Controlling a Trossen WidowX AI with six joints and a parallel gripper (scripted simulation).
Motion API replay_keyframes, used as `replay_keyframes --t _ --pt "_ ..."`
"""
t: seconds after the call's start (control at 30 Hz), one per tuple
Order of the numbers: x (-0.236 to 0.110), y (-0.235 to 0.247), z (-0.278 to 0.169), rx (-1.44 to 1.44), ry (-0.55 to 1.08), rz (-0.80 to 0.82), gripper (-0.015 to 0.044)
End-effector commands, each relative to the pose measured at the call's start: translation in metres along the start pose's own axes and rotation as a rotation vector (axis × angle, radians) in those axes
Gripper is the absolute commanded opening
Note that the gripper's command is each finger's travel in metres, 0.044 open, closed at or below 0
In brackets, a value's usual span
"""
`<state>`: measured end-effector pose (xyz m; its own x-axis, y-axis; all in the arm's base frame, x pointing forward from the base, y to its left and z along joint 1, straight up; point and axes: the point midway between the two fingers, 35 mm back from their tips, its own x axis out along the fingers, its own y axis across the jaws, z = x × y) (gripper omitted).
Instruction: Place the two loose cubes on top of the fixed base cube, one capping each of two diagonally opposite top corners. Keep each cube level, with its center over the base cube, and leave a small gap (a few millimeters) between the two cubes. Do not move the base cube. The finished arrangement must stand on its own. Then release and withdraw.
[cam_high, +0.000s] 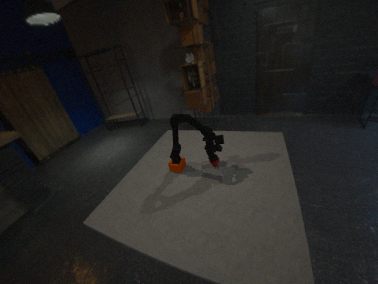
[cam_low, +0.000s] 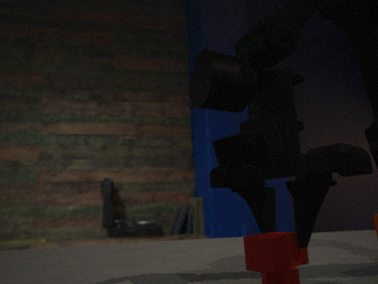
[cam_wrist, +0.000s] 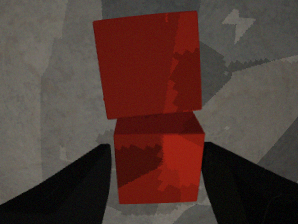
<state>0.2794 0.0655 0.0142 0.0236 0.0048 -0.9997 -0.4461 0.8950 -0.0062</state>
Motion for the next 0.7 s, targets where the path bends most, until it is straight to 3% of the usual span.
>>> replay_keyframes --t 0.0,0.67 --pt "-0.006 0.0 0.0 0.001 -0.001 0.001 0.0205" --pt "-0.035 0.0 0.0 0.0 0.0 0.0 0.0205"
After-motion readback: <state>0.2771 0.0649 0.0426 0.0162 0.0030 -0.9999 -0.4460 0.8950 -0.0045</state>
